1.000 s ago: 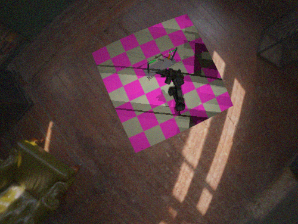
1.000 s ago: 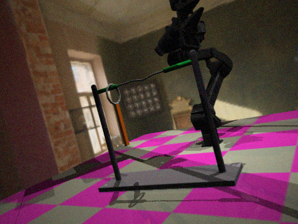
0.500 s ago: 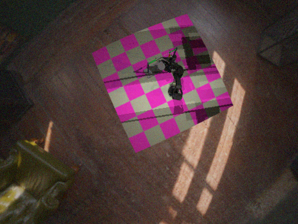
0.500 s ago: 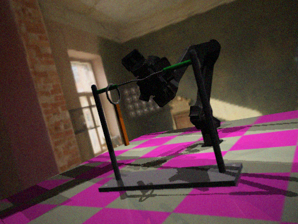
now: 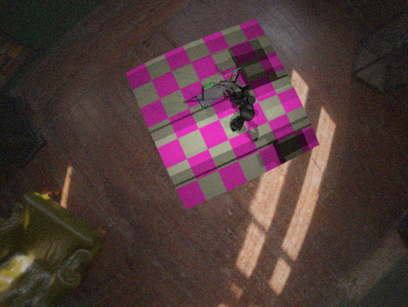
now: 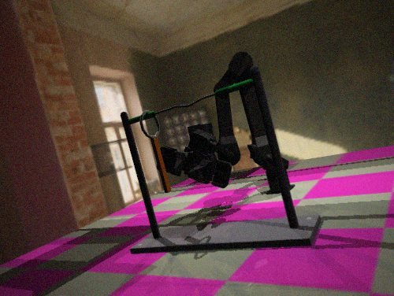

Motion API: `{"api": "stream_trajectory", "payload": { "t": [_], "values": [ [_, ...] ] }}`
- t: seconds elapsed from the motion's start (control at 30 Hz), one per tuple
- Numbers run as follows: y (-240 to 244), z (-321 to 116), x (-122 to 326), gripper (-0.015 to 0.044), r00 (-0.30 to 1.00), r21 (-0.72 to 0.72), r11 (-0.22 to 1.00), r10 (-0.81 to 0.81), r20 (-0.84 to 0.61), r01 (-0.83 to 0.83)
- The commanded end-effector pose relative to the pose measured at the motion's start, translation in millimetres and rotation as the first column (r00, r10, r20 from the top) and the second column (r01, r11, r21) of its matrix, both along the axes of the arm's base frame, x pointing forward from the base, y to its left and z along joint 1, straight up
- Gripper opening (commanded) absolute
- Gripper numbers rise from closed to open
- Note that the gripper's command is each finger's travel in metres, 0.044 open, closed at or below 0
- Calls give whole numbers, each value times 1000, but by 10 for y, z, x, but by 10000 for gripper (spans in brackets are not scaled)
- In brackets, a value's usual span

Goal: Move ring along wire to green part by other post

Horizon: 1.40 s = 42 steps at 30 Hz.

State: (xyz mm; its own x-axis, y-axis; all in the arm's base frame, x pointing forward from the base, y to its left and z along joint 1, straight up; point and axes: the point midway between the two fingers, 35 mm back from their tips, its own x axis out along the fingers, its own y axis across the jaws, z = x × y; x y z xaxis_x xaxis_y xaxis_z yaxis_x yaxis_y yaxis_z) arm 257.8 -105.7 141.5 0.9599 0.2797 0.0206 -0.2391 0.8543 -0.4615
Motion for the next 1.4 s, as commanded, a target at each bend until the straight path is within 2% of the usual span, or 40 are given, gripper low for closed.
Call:
{"api": "stream_trajectory", "payload": {
  "t": [0.0,0.13,0.47,0.87,1.37],
  "values": [
    [-102,-396,-218,160,987,181,975,-106,-119,126],
    [-121,-625,-382,160,966,298,929,-162,-200,218],
    [-122,-631,-383,160,965,304,926,-165,-204,222],
    [-73,-163,101,160,980,428,883,-144,-137,190],
    [-78,-149,203,160,980,431,883,-144,-135,189]
  ]
}}
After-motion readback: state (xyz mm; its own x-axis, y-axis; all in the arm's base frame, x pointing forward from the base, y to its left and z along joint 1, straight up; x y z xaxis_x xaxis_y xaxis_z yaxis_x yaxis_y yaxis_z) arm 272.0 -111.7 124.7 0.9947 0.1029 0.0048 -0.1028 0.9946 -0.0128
